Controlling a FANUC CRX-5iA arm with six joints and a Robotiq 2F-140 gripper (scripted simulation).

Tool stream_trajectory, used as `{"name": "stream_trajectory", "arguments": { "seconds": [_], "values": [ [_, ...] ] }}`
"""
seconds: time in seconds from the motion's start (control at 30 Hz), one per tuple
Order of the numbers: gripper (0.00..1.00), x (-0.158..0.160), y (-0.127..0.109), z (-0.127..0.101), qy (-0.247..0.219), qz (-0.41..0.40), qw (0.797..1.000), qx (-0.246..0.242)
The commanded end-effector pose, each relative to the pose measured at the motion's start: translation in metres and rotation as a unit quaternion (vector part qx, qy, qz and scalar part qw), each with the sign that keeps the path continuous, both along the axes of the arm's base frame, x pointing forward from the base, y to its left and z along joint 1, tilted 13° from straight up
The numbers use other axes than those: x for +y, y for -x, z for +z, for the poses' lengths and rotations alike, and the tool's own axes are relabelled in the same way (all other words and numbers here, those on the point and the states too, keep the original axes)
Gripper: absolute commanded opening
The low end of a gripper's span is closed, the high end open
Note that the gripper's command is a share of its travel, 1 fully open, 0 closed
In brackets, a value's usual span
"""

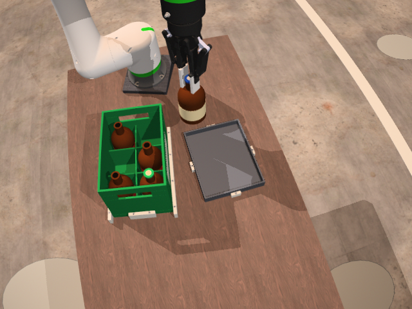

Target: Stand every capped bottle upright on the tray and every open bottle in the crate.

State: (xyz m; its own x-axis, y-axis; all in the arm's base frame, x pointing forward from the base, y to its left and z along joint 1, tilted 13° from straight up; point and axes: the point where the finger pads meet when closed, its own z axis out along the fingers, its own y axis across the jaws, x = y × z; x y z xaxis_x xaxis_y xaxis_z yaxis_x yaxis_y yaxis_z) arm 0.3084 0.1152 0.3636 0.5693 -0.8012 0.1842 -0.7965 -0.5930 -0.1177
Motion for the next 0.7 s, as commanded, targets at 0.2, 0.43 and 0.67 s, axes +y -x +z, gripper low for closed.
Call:
{"name": "stream_trajectory", "arguments": {
  "seconds": [0.2,0.43,0.67],
  "values": [
    [0.00,0.014,0.000,-0.001,0.000,0.000,1.000,0.000],
    [0.00,0.028,-0.001,-0.002,0.000,0.000,1.000,0.000],
    [0.00,0.035,-0.001,-0.003,0.000,0.000,1.000,0.000]
  ]
}}
